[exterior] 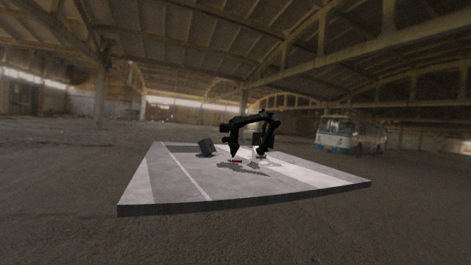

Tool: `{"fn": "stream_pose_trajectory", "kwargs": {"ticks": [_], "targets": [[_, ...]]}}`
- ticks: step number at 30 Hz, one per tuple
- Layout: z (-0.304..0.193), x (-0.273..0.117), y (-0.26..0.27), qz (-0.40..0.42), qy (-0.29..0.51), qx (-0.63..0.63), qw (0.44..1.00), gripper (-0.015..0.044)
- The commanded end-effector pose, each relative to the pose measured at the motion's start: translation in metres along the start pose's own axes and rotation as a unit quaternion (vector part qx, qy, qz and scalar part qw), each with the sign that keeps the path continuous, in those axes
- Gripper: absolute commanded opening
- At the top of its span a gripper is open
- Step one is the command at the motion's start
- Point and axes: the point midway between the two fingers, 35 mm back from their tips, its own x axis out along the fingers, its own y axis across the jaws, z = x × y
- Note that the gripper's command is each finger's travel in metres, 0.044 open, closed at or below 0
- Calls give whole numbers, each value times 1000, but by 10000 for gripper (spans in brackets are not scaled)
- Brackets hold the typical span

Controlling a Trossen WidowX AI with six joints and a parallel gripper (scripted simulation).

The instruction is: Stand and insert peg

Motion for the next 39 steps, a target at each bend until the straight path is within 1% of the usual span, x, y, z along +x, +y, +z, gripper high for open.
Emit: {"fn": "stream_pose_trajectory", "kwargs": {"ticks": [1, 19, 31, 32, 39], "targets": [[-1, 7, 1, 3, 0, 1, 1000, 440], [-3, 34, 2, 5, 0, 0, 1000, 440], [-3, 34, 2, 5, 0, 0, 1000, 125], [-3, 34, 2, 5, 0, 0, 1000, 110], [-3, 34, 2, 5, 0, 0, 1000, 110]]}}
